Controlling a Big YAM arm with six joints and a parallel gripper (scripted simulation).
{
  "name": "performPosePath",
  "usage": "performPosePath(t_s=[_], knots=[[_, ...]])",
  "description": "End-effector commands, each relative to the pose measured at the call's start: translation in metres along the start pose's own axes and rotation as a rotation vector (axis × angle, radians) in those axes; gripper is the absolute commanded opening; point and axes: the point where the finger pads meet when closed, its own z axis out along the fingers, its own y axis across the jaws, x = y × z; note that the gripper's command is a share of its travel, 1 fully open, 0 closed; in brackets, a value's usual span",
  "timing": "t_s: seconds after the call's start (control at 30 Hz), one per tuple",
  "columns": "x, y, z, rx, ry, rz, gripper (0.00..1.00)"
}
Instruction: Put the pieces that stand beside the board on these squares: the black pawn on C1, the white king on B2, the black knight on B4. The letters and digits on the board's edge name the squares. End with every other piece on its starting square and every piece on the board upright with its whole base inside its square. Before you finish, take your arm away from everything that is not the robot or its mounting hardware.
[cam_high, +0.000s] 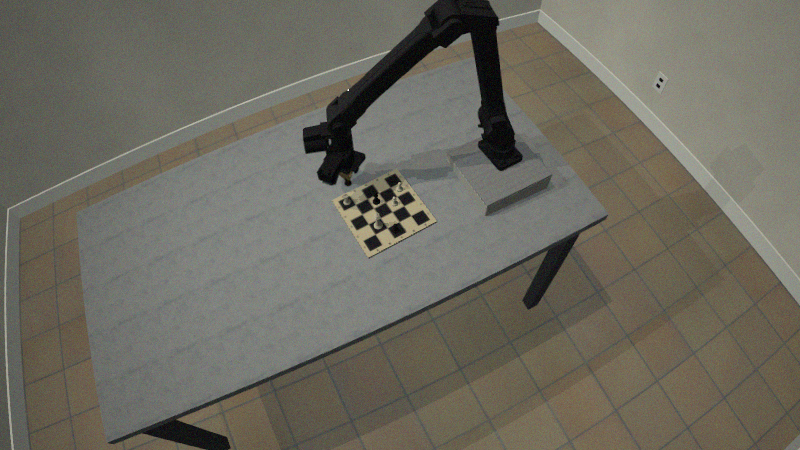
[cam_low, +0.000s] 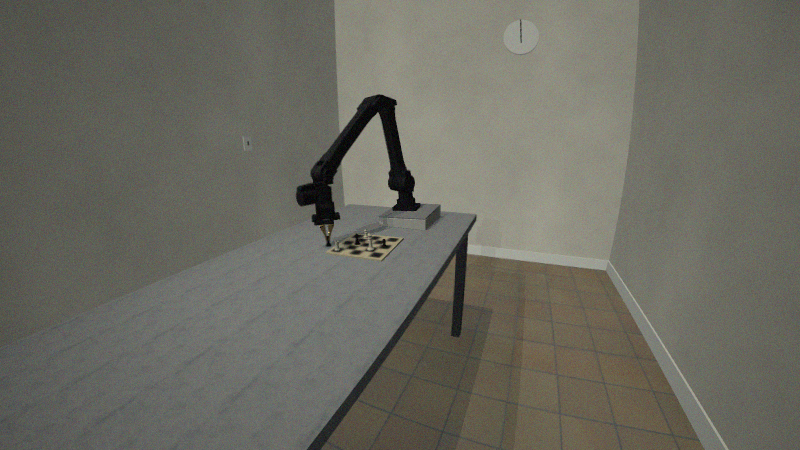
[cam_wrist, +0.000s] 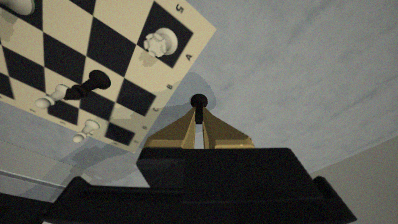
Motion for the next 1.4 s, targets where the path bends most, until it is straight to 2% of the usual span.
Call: performPosePath(t_s=[0.0,0.93,0.97,1.0,1.03,1.13,1.37], knots=[[0.001,-0.006,0.004,0.0,-0.005,-0.004,0.0],[0.0,-0.006,0.001,-0.007,-0.001,-0.005,0.0],[-0.002,-0.009,-0.003,-0.002,-0.004,-0.005,0.0],[-0.008,-0.019,-0.023,0.036,-0.027,-0.005,0.0],[-0.01,-0.023,-0.034,0.051,-0.036,-0.004,0.0],[-0.012,-0.023,-0.051,0.052,-0.038,-0.005,0.0],[-0.015,-0.019,-0.107,0.055,-0.041,-0.005,0.0]])
